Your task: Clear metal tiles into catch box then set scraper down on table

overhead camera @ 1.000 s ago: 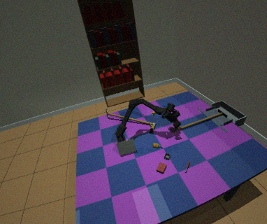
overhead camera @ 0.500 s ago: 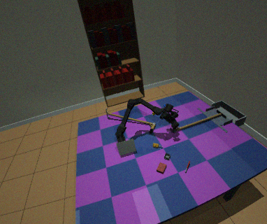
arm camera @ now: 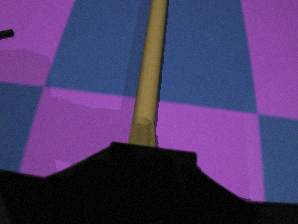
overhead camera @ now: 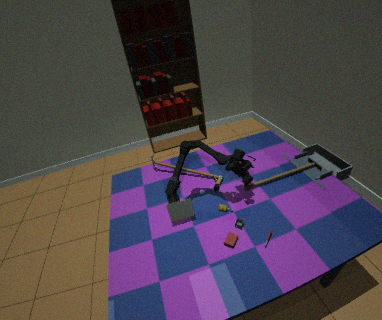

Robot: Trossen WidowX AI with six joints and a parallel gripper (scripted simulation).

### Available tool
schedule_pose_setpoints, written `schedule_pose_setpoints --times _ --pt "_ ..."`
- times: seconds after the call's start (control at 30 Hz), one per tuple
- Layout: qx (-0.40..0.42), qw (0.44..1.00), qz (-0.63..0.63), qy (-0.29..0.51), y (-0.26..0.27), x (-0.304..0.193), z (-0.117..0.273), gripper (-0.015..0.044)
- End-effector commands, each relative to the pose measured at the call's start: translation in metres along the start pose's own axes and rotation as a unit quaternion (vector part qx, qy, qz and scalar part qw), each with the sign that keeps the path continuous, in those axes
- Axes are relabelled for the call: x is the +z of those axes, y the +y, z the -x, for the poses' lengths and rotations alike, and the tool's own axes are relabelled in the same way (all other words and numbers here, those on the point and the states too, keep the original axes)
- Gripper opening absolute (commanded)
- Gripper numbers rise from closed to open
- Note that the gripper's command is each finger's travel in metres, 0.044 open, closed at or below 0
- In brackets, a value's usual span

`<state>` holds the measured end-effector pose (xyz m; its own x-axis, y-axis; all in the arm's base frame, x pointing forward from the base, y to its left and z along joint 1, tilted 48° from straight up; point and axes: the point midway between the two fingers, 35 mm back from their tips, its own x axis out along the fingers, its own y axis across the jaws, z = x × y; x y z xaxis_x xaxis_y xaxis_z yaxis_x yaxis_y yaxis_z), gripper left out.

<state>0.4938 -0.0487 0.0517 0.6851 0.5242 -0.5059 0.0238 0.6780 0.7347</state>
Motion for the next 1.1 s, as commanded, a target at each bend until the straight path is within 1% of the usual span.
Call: schedule_pose_setpoints --times 0.0,1.07 --pt "0.001 1.0 0.003 -0.008 0.0 0.001 0.009 0.0" --pt "0.0 1.0 0.003 -0.008 -0.001 -0.035 0.041 0.0"
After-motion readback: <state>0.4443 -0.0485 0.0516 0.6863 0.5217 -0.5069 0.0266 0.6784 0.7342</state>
